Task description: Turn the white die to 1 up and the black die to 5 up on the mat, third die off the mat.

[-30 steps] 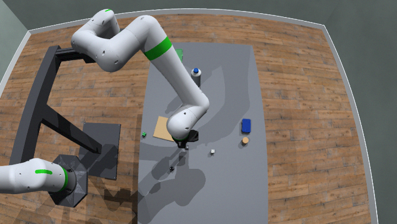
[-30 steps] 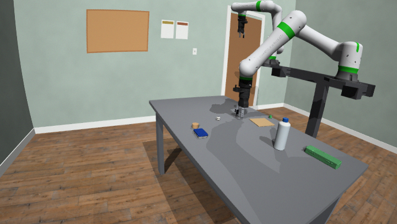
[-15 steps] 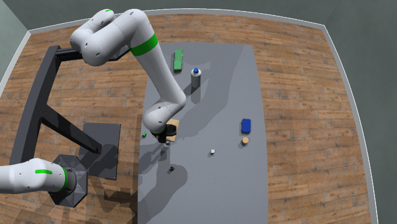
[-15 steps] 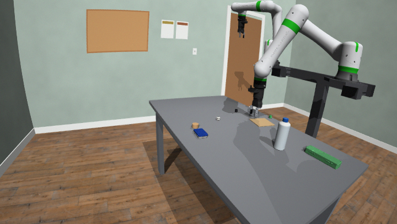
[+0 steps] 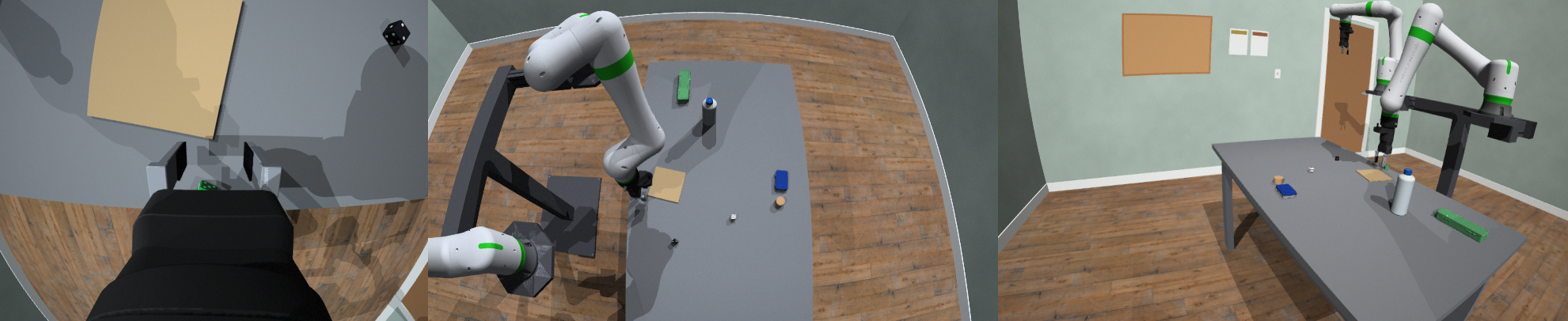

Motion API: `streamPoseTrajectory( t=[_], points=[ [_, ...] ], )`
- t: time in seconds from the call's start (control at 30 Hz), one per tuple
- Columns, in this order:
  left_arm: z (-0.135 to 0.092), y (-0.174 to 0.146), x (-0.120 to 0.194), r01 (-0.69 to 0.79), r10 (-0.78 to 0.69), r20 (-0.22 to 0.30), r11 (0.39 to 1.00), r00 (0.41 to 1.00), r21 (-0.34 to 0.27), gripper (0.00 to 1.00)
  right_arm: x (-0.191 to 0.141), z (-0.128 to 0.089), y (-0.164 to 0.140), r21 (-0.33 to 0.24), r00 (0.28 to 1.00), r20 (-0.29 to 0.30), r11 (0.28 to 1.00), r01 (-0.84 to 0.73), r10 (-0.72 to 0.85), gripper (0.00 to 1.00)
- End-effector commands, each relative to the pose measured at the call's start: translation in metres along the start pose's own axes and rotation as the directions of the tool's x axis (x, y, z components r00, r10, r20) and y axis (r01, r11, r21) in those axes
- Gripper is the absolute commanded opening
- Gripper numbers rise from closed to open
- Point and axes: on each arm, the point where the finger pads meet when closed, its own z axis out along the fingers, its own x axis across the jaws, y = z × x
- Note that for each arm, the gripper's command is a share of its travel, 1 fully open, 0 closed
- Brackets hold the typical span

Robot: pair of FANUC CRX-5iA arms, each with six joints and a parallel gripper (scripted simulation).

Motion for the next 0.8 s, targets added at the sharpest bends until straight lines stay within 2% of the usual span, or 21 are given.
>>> streamPoseTrajectory(
  t=[0.0, 0.27, 0.77],
  points=[
    [-0.001, 0.019, -0.003, 0.000, 0.000, -0.002, 1.000, 1.000, 0.002, 1.00, 0.000, -0.001, 0.000, -0.002, 1.000, 0.000, 1.000, 0.000, 0.000, 1.00],
    [-0.001, 0.039, -0.008, 0.000, 0.000, -0.002, 1.000, 1.000, 0.002, 1.00, 0.000, -0.001, 0.000, -0.002, 1.000, 0.000, 1.000, 0.000, 0.000, 1.00],
    [-0.001, 0.041, -0.008, 0.000, 0.000, -0.002, 1.000, 1.000, 0.002, 1.00, 0.000, -0.001, 0.000, -0.002, 1.000, 0.000, 1.000, 0.000, 0.000, 1.00]
  ],
)
